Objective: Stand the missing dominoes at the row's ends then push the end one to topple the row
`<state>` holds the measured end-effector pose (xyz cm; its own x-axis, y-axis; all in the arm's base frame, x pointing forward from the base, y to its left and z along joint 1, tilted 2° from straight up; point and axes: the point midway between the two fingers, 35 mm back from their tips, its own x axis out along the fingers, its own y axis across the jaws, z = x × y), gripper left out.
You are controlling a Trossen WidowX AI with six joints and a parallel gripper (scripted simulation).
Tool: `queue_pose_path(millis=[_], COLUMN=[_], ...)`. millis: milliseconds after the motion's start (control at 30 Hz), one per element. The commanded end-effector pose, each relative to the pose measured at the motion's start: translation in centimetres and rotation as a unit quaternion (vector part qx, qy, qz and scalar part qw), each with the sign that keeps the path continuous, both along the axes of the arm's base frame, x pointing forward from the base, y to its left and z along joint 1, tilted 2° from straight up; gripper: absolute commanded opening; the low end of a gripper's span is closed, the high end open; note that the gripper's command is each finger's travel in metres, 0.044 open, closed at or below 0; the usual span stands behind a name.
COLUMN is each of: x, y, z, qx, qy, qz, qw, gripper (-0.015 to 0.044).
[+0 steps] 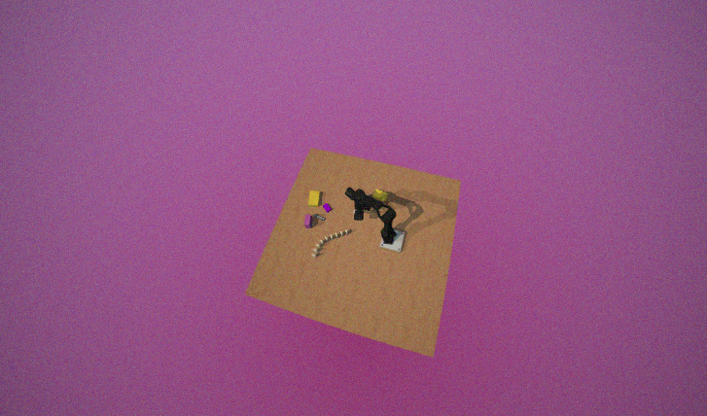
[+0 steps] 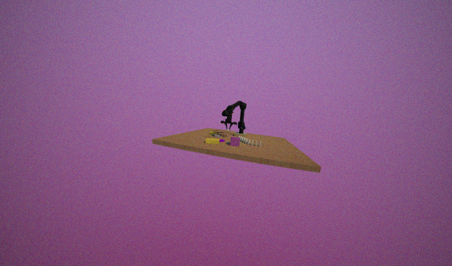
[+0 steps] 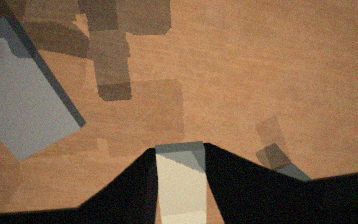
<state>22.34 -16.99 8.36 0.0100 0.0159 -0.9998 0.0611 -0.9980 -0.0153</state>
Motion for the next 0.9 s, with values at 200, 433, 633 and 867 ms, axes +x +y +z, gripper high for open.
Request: queue_pose_path(millis=[200,433,633,867], x=[4.5,7.1,8.0,8.0], y=[-1.2,-1.5,-1.6,-1.6], z=[0.5,0.4,0.3,0.3], qx=[-0.009,-0.013,-0.014,-0.014], qy=[-0.01,-0.013,-0.014,-0.014], qz=[0.524,0.755,0.832,0.832], qw=[0.852,0.656,0.555,0.555], gripper=[0.0107,0.0107,0.0107,0.0107])
